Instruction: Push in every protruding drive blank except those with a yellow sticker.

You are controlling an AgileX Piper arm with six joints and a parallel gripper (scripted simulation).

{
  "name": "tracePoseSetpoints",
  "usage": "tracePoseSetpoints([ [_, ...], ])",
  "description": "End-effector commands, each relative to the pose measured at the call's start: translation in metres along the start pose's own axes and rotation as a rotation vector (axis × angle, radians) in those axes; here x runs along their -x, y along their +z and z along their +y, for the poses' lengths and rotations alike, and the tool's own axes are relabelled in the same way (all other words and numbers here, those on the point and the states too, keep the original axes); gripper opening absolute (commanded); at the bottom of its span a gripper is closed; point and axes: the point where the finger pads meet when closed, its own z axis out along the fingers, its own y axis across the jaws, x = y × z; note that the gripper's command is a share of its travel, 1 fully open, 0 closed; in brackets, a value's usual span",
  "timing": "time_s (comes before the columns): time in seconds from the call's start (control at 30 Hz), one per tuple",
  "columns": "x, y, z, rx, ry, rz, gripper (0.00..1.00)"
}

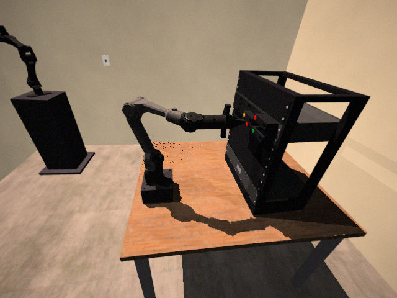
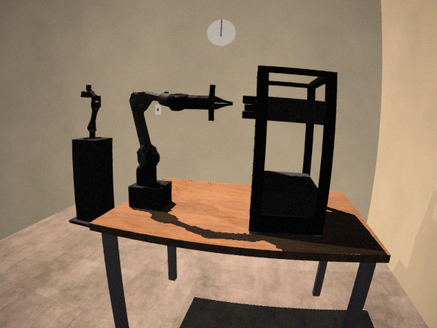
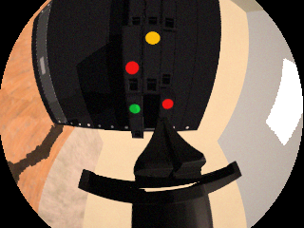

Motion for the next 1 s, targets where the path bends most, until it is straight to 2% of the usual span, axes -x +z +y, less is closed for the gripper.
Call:
tracePoseSetpoints([
  [0.0,0.002,0.0,0.001,0.0,0.0,-0.001,0.0],
  [0.63,0.059,-0.022,0.033,-0.001,0.0,-0.001,0.0],
  [0.97,0.072,-0.027,0.04,-0.001,0.0,-0.001,0.0],
])
